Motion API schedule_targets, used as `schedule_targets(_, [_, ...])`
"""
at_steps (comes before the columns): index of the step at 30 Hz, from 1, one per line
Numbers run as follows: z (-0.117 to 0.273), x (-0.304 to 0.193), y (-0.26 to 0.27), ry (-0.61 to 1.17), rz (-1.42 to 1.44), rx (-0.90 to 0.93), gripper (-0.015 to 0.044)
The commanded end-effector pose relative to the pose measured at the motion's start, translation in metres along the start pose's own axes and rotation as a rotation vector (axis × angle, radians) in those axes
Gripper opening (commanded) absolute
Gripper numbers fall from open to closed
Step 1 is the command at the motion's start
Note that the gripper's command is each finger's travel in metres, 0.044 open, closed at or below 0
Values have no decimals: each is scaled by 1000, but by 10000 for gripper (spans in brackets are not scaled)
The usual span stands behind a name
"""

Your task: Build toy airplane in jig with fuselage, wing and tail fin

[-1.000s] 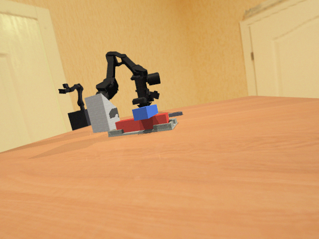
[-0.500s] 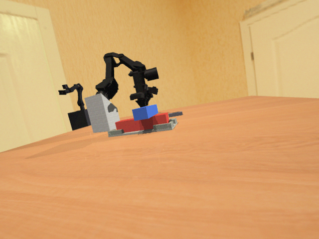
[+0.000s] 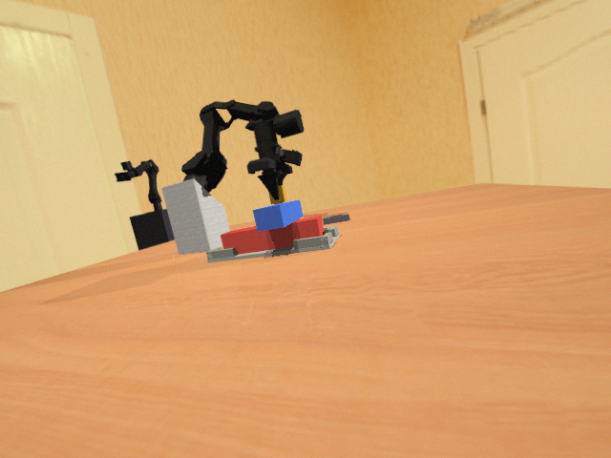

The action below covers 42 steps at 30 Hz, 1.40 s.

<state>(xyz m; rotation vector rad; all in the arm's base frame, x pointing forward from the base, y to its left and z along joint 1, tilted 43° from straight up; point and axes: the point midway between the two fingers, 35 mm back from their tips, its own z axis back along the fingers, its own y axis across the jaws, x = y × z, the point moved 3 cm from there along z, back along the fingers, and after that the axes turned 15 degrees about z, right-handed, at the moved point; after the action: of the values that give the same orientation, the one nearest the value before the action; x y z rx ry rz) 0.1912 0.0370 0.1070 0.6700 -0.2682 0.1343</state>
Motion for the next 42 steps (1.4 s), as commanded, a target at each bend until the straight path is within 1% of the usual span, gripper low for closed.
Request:
schedule_targets(1, [13, 1, 1, 0, 9, 5, 0])
schedule_targets(19, [67, -3, 8, 2, 19, 30, 0])
schedule_targets(23, [67, -2, 3, 3, 15, 28, 0])
schedule_targets(42, [61, 4, -56, 11, -4, 8, 0])
